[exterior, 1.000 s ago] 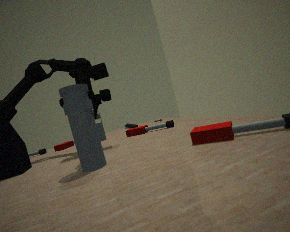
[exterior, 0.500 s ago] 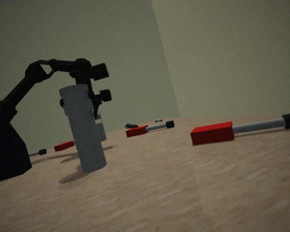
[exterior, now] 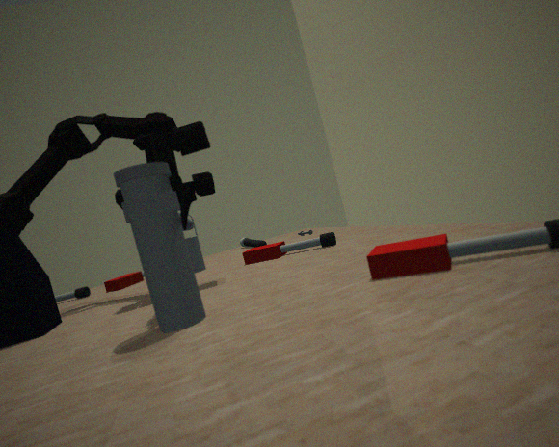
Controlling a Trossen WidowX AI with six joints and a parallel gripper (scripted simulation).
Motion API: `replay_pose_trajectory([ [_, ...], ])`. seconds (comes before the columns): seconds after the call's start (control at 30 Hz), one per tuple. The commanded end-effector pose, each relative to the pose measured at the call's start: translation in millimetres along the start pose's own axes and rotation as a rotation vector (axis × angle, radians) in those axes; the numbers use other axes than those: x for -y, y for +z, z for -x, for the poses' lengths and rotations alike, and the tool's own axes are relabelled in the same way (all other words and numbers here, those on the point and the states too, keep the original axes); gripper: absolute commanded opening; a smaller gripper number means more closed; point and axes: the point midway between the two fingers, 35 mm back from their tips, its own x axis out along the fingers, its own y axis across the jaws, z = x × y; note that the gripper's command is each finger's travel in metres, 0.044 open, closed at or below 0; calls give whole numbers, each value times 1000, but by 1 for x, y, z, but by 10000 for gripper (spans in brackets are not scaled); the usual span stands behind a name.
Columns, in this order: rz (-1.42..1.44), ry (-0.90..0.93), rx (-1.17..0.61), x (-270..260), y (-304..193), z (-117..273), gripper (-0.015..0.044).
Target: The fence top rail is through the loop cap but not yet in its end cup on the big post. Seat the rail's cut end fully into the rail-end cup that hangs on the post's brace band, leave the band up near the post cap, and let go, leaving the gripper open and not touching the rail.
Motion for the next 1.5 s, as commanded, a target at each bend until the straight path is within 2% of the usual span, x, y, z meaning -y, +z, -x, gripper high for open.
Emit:
replay_pose_trajectory([
  [0.0, -4, -8, -16, 0, -8, 2, 0],
  [1.47, 3, -1, -12, 1, -6, 4, 0],
])
